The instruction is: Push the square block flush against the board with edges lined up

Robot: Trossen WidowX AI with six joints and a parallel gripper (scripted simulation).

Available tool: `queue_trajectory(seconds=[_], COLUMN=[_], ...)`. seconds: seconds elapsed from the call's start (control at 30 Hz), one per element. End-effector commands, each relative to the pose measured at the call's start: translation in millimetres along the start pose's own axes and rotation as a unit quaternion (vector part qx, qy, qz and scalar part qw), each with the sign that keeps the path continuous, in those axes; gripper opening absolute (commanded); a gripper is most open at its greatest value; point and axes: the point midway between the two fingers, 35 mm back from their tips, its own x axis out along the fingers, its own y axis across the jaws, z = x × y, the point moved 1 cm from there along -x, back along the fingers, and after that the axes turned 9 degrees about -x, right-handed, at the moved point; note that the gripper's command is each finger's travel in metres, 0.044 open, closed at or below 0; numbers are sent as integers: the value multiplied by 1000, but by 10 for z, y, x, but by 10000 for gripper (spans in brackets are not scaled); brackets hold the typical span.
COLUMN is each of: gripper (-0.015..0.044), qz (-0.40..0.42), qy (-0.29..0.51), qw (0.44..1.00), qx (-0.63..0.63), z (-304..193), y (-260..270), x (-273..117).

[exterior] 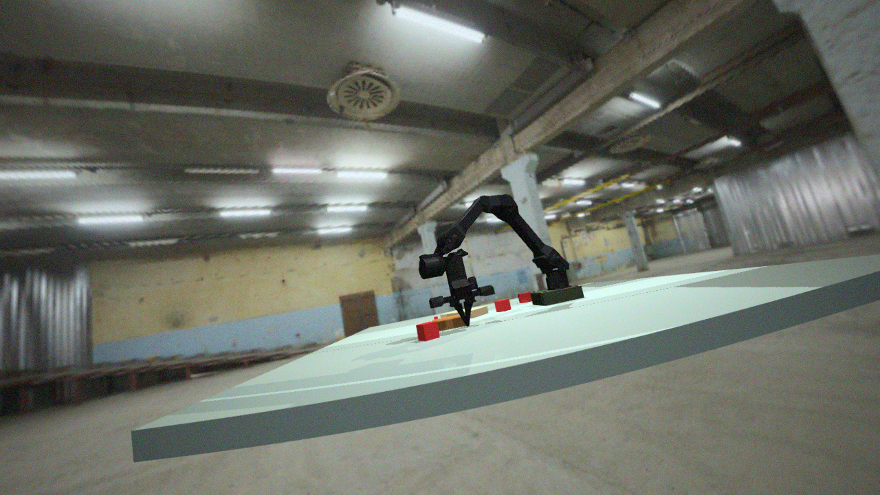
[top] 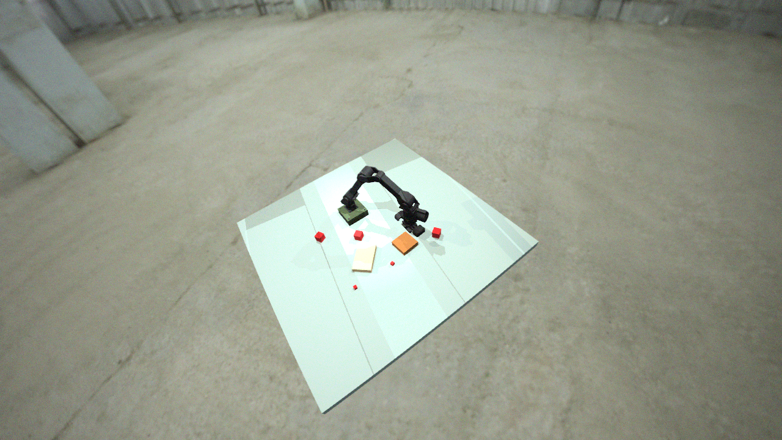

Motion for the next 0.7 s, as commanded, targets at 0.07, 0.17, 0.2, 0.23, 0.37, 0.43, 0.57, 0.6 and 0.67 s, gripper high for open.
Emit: queue_trajectory(seconds=[0.07, 0.17, 0.2, 0.23, 0.37, 0.43, 0.57, 0.6, 0.67], gripper=[0, 0, 0, 0, 0, 0, 0, 0, 0], qz=[-10, -10, -10, -10, -10, -10, -10, -10, -10], qy=[-3, -3, -3, -3, -2, -2, -2, -2, -2], qw=[1000, 1000, 1000, 1000, 1000, 1000, 1000, 1000, 1000], qx=[-2, -2, -2, -2, -2, -2, -2, -2, -2], z=[-33, -75, -89, -102, -158, -186, -241, -255, -282], y=[-33, -30, -29, -28, -24, -21, -16, -15, -13], x=[-29, -28, -28, -28, -28, -28, -27, -27, -27])
